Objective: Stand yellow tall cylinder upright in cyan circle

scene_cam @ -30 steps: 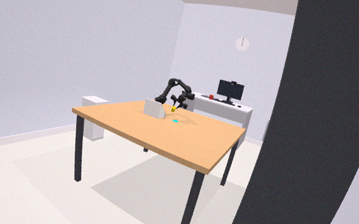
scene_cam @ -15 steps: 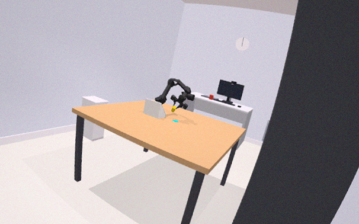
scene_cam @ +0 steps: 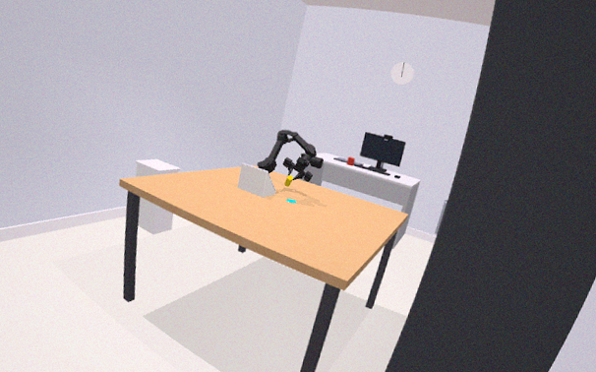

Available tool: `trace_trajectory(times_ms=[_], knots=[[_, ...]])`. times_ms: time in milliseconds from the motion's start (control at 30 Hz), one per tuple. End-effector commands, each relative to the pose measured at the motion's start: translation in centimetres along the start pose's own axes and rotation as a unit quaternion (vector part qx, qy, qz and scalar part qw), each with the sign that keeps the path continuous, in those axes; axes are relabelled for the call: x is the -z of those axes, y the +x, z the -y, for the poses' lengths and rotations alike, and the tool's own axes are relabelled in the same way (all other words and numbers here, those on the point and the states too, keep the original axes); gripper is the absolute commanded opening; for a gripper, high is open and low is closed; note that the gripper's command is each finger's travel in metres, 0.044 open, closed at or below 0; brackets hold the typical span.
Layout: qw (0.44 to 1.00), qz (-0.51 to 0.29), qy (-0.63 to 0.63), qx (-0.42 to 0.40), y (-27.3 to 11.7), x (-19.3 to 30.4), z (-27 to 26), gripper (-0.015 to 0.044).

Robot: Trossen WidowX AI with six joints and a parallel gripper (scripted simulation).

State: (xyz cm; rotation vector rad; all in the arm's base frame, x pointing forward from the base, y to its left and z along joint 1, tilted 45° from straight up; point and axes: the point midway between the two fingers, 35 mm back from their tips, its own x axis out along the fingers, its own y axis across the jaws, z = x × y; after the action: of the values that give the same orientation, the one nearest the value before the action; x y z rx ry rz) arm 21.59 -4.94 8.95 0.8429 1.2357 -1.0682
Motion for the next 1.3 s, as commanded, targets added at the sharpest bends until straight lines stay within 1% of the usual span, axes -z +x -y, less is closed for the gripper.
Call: trace_trajectory(times_ms=[0,1267], knots=[[1.000,0.016,0.006,0.001,0.1,0.0,0.2,0.0105],[0.989,0.132,0.055,-0.041,-1.1,-0.3,-0.4,0.0105]])
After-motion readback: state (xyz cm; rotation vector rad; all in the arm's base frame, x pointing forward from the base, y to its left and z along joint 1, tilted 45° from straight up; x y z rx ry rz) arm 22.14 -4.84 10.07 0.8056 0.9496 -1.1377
